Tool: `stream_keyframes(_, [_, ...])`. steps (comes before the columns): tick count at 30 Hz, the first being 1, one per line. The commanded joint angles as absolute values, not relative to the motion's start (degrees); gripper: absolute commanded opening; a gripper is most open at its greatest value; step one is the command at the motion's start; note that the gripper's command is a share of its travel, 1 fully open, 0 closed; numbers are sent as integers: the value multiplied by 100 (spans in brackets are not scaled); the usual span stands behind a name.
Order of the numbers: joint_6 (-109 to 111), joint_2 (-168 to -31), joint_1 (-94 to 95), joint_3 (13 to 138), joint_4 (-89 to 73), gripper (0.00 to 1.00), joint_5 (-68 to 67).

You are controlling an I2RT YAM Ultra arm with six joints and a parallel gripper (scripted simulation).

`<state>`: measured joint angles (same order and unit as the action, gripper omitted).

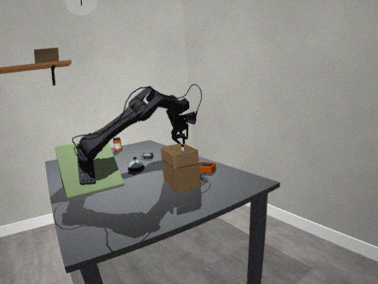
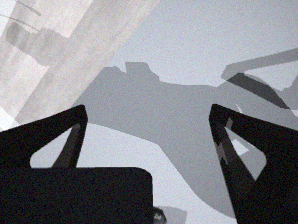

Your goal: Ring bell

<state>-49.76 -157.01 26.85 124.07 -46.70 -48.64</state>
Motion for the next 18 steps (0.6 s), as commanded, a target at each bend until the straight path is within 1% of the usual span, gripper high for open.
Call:
stream_keyframes(1, [-4960, -15656, 2799, 12443, -4702, 100, -4899])
stream_keyframes(18, [-4964, -15642, 2738, 12419, -4660, 100, -4872])
